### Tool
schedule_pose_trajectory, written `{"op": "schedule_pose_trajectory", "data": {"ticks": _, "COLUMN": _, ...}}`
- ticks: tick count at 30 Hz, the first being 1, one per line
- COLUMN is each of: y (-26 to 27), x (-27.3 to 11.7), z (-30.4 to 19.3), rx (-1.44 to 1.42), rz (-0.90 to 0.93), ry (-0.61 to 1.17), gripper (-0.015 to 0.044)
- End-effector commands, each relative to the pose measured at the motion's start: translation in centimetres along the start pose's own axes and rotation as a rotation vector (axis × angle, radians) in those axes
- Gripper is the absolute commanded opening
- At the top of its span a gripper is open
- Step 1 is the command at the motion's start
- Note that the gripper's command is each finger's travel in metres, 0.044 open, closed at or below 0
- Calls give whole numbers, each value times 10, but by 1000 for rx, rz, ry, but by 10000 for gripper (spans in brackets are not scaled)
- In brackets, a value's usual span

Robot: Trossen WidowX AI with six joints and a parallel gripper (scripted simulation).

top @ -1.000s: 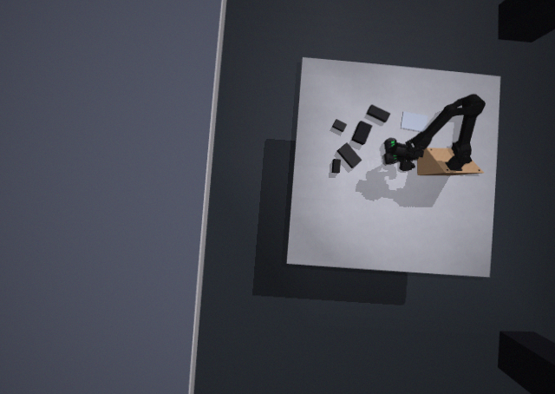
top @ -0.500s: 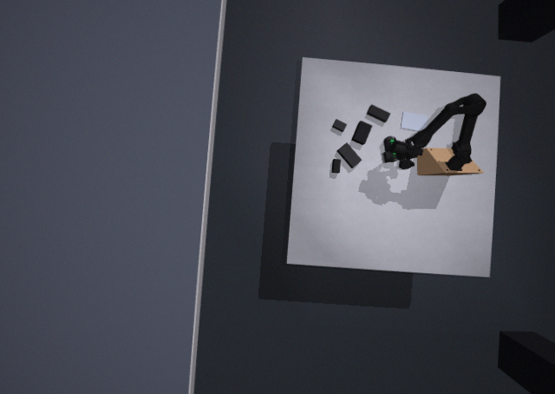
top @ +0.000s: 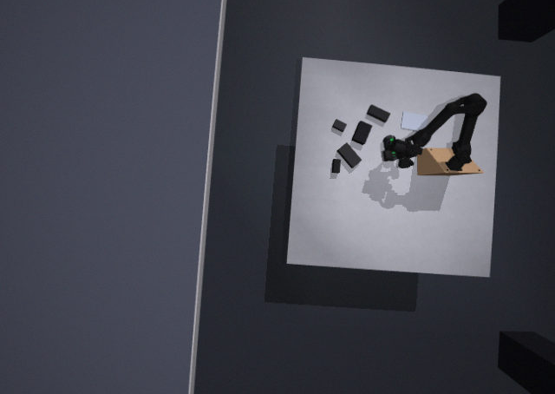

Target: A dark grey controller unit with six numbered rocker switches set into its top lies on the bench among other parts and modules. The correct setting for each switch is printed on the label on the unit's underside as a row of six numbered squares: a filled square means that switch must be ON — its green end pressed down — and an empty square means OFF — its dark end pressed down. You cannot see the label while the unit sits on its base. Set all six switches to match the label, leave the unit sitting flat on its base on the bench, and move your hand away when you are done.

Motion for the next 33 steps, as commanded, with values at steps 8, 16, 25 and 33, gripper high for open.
{"op": "schedule_pose_trajectory", "data": {"ticks": 8, "y": 0, "x": -3, "z": 0, "rx": 0, "rz": 0, "ry": 0, "gripper": 341}}
{"op": "schedule_pose_trajectory", "data": {"ticks": 16, "y": 0, "x": -50, "z": 1, "rx": 4, "rz": -3, "ry": 10, "gripper": 440}}
{"op": "schedule_pose_trajectory", "data": {"ticks": 25, "y": -5, "x": -48, "z": -4, "rx": 4, "rz": -3, "ry": 10, "gripper": 387}}
{"op": "schedule_pose_trajectory", "data": {"ticks": 33, "y": -40, "x": -28, "z": -51, "rx": 3, "rz": -4, "ry": 13, "gripper": 177}}
Point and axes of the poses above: the point midway between the two fingers, 35 mm back from their tips, its own x axis out along the fingers, its own y axis across the jaws, z = x × y, the point moved 3 cm from there along -x, back along the fingers, and after that the axes turned 4 degrees about -x, right-handed, at the moved point
